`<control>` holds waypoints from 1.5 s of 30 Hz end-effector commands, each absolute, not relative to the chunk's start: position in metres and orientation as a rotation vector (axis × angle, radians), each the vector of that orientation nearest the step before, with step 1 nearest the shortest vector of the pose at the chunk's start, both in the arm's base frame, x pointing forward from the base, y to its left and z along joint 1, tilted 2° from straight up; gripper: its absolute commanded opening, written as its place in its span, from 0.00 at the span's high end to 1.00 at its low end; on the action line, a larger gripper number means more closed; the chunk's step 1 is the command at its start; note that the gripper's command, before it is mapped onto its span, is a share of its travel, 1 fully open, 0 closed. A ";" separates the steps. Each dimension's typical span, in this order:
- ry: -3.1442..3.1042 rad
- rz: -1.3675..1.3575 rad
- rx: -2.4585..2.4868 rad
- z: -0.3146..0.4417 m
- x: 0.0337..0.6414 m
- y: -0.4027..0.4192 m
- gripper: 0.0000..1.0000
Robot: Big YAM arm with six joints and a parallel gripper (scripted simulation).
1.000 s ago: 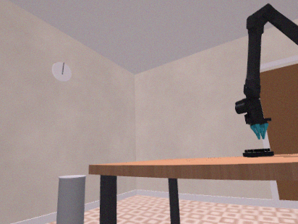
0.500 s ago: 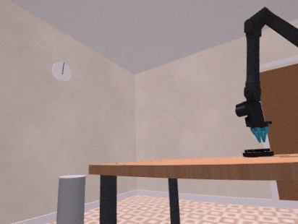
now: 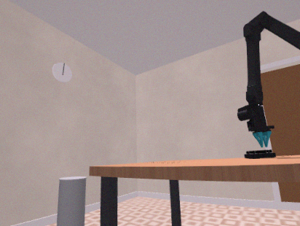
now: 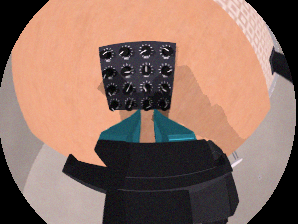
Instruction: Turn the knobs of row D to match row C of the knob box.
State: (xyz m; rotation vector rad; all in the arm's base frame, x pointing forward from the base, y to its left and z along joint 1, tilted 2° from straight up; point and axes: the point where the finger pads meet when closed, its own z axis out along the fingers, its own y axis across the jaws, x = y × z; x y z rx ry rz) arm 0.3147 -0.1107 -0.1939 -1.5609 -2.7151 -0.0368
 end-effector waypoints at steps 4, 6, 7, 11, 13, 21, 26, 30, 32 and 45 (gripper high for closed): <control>-2.747 -0.046 -1.554 -0.200 0.328 -0.111 0.82; -2.745 -0.045 -1.553 -0.201 0.327 -0.110 0.82; -2.743 -0.044 -1.552 -0.202 0.326 -0.110 0.82; -2.743 -0.045 -1.553 -0.203 0.326 -0.110 0.82; -2.743 -0.045 -1.553 -0.203 0.326 -0.110 0.82; -2.742 -0.044 -1.553 -0.203 0.326 -0.110 0.82; -2.742 -0.044 -1.553 -0.203 0.326 -0.110 0.82; -2.742 -0.044 -1.553 -0.203 0.326 -0.110 0.82; -2.742 -0.044 -1.553 -0.203 0.326 -0.110 0.82; -2.742 -0.044 -1.553 -0.203 0.326 -0.110 0.82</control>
